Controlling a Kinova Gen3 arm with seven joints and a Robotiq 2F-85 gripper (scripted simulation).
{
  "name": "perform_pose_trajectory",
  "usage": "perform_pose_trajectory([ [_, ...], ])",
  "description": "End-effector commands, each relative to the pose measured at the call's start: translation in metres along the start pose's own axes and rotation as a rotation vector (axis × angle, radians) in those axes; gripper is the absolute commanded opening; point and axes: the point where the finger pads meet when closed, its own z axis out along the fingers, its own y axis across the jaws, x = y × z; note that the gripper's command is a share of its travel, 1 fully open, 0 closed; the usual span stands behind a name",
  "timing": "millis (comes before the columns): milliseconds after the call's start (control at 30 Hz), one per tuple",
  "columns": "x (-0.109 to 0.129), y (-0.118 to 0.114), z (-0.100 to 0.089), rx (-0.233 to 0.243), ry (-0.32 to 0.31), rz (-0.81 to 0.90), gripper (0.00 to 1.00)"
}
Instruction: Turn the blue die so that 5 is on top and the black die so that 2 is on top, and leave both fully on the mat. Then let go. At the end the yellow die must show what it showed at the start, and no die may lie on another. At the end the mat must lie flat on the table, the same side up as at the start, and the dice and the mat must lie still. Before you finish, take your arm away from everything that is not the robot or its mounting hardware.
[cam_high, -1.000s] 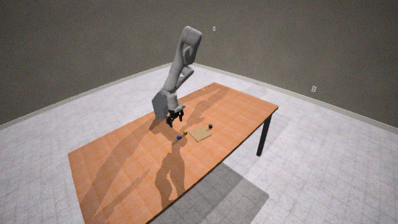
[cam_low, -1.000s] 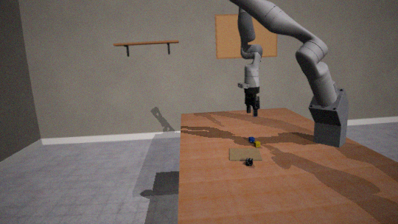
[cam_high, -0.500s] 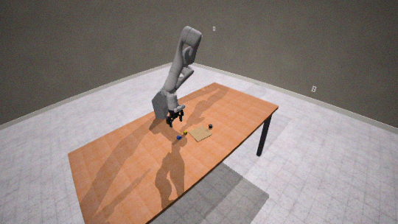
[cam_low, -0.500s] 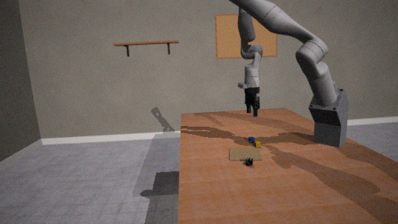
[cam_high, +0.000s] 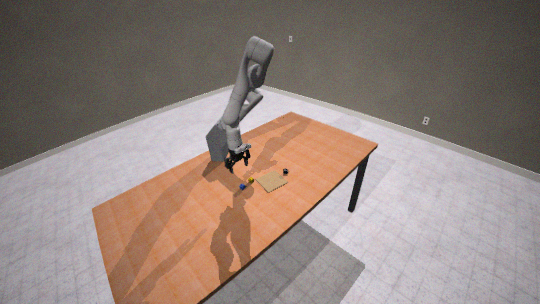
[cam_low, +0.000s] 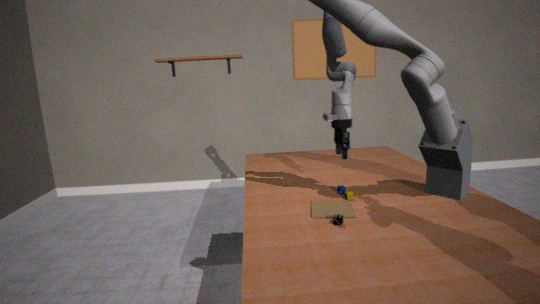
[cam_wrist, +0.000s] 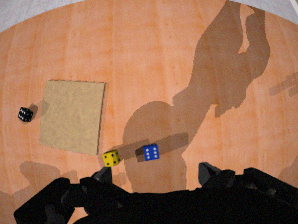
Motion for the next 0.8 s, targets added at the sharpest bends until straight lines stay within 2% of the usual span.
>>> perform_pose_trajectory([
  [0, 0.0, 0.0, 0.002, 0.003, 0.001, 0.049, 1.0],
  [467, 0.001, -0.001, 0.019, 0.009, 0.003, 0.572, 1.0],
  [533, 0.001, -0.001, 0.019, 0.009, 0.003, 0.572, 1.0],
  [767, 0.001, -0.001, 0.028, 0.01, 0.002, 0.881, 1.0],
])
